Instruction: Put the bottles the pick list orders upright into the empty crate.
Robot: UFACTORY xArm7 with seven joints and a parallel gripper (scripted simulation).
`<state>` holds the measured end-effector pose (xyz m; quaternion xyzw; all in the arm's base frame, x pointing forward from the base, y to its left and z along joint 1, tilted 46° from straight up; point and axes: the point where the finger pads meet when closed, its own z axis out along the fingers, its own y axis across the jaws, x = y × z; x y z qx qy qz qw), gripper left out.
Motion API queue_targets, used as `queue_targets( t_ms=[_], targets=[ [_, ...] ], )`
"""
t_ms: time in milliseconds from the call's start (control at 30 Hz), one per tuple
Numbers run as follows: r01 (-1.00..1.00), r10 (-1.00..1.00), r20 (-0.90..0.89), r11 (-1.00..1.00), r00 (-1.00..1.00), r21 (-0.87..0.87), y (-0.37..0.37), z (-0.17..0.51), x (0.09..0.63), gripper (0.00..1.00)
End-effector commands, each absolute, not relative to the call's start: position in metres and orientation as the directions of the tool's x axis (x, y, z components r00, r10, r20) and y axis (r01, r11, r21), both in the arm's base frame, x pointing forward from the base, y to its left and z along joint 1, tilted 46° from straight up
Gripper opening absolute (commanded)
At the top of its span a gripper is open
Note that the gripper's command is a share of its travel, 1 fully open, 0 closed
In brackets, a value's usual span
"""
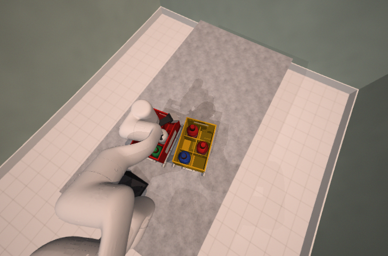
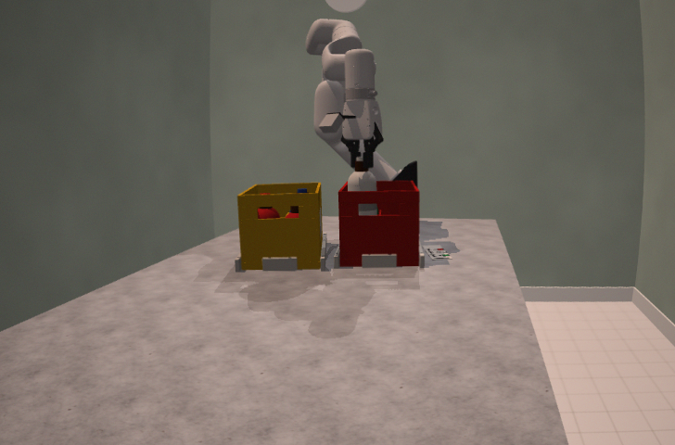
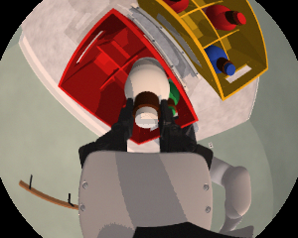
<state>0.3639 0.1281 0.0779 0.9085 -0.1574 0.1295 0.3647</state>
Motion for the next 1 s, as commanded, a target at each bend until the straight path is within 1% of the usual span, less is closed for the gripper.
queue_targets(
  t_ms=[0, 967],
  targets=[
    [-0.379, -0.189, 0.352, -0.687, 0.917, 0.619, 0.127, 0.075, 0.365, 0.00],
    [-0.379, -0.189, 0.352, -0.687, 0.917, 0.619, 0.109, 0.058, 0.368, 0.00]
  ],
)
